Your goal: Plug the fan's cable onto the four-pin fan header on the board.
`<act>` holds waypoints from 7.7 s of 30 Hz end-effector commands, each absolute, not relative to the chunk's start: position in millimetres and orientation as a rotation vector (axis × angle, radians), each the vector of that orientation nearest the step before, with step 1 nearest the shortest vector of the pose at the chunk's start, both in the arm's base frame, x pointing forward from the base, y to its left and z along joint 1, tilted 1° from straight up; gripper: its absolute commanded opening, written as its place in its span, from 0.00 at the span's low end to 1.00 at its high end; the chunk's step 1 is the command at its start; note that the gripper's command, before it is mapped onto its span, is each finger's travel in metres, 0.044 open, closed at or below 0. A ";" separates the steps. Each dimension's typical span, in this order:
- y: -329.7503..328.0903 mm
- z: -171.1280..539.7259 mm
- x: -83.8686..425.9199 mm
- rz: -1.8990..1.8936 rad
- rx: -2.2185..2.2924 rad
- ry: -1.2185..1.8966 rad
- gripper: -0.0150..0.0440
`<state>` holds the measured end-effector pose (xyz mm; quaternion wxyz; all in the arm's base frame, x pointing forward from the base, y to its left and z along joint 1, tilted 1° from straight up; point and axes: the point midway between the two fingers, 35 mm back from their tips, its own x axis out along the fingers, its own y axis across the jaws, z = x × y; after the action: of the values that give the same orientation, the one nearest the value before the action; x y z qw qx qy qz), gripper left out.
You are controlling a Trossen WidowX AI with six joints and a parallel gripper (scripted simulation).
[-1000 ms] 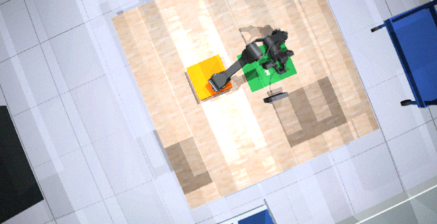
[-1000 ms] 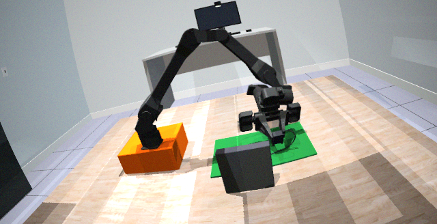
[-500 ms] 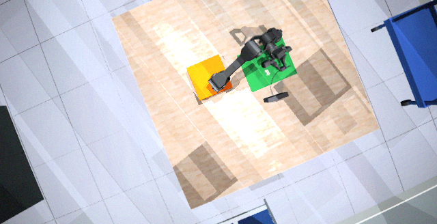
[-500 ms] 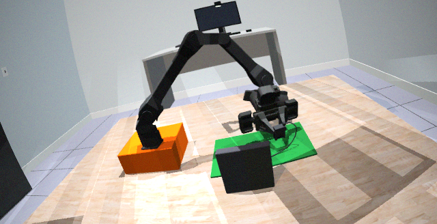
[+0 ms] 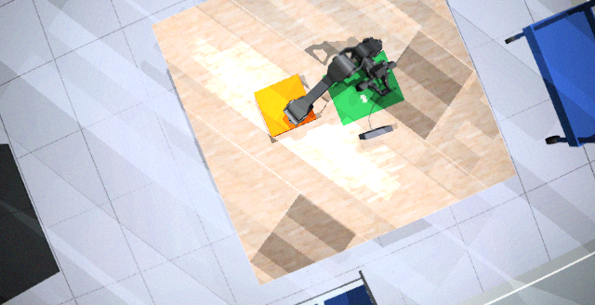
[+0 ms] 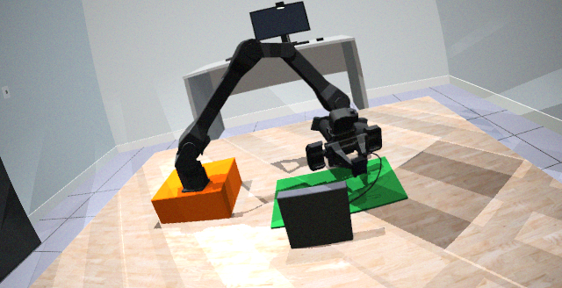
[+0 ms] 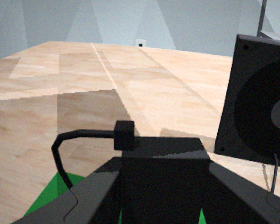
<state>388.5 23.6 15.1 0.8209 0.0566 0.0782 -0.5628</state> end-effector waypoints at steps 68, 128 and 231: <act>16.0 -24.5 392.9 -1.198 0.123 0.165 0.25; 16.0 -34.5 392.2 -1.200 0.128 0.169 0.34; 53.3 11.2 342.2 -1.365 0.436 1.012 0.60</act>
<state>341.9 53.3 10.7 0.6503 0.1730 0.4122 -0.6142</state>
